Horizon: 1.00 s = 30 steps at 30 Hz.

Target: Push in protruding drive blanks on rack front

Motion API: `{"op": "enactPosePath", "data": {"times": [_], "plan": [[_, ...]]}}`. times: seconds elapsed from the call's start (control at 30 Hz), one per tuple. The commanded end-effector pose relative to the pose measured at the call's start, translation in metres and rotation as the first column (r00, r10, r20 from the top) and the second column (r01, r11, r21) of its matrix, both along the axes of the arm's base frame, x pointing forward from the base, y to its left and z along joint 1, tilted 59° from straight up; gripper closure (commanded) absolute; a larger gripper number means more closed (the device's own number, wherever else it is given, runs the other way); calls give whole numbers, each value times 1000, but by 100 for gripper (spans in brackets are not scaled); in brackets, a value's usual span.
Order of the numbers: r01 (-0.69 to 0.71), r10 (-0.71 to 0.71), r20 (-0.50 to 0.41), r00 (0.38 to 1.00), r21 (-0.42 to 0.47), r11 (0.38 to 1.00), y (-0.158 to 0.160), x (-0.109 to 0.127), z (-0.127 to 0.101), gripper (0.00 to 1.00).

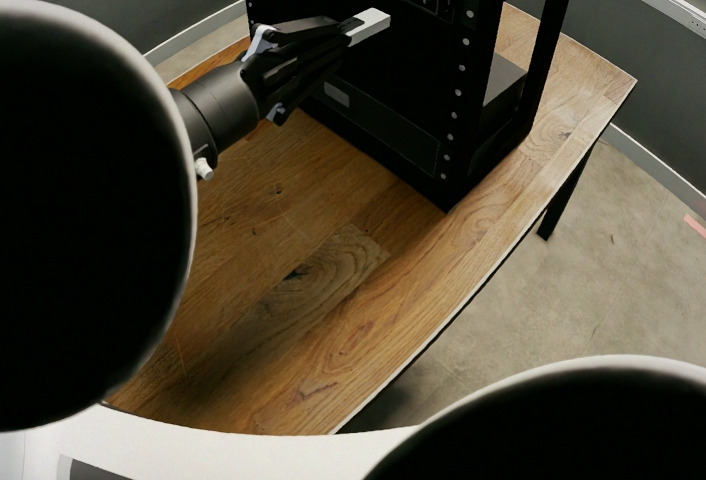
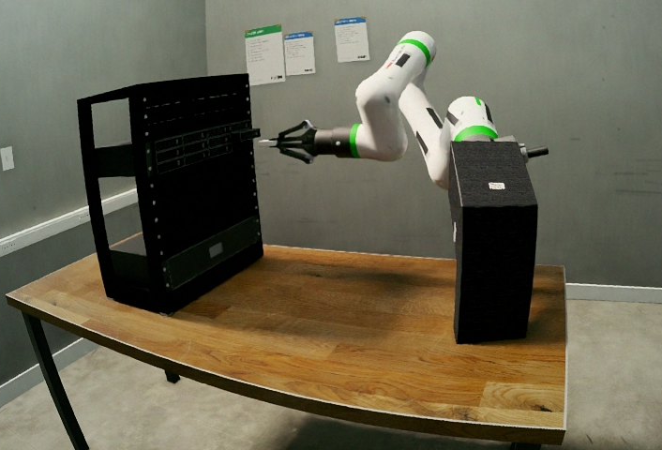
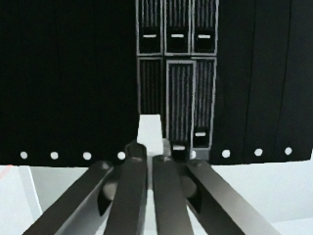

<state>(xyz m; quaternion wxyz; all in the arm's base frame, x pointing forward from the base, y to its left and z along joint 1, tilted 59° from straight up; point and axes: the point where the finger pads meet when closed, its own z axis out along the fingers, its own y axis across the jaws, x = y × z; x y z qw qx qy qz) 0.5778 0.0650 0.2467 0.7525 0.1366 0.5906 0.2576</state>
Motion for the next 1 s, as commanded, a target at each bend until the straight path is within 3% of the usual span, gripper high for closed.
{"op": "enactPosePath", "data": {"times": [0.0, 0.6, 0.97], "plan": [[-1, 1, 1, 1000, 1, 1000, 0, -13, -3, 90], [-1, 1, 1, 1000, 1, 1000, 0, -14, -3, 90], [-1, 1, 1, 1000, 1, 1000, 23, -20, 11, 90]]}}
